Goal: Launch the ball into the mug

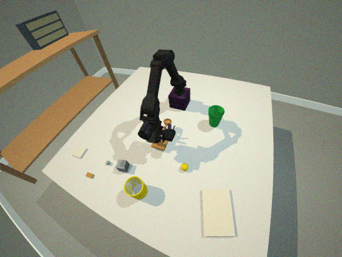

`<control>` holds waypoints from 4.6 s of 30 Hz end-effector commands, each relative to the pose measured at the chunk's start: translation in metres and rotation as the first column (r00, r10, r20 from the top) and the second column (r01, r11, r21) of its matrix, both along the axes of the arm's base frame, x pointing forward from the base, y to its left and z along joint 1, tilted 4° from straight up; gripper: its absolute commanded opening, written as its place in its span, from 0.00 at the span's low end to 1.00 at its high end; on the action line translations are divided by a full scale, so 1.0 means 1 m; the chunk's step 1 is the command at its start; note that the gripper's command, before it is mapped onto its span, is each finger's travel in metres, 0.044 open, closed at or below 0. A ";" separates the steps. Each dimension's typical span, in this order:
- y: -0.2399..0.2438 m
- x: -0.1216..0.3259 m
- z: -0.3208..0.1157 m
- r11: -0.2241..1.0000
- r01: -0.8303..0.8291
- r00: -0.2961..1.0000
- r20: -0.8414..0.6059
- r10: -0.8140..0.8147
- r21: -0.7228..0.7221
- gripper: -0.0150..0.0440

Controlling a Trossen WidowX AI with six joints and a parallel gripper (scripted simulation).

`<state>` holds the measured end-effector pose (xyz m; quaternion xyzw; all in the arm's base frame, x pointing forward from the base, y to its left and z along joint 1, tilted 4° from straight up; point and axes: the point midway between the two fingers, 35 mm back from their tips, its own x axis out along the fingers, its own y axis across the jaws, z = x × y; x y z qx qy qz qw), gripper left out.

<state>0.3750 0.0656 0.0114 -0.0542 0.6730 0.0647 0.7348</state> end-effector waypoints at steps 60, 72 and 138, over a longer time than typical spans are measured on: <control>-0.075 -0.044 0.058 1.000 0.022 1.000 0.001 -0.022 -0.002 0.76; -0.140 -0.121 -0.005 0.999 0.048 0.999 0.001 -0.048 -0.004 0.76; -0.142 -0.122 0.049 0.999 0.048 0.999 0.002 -0.048 -0.004 0.25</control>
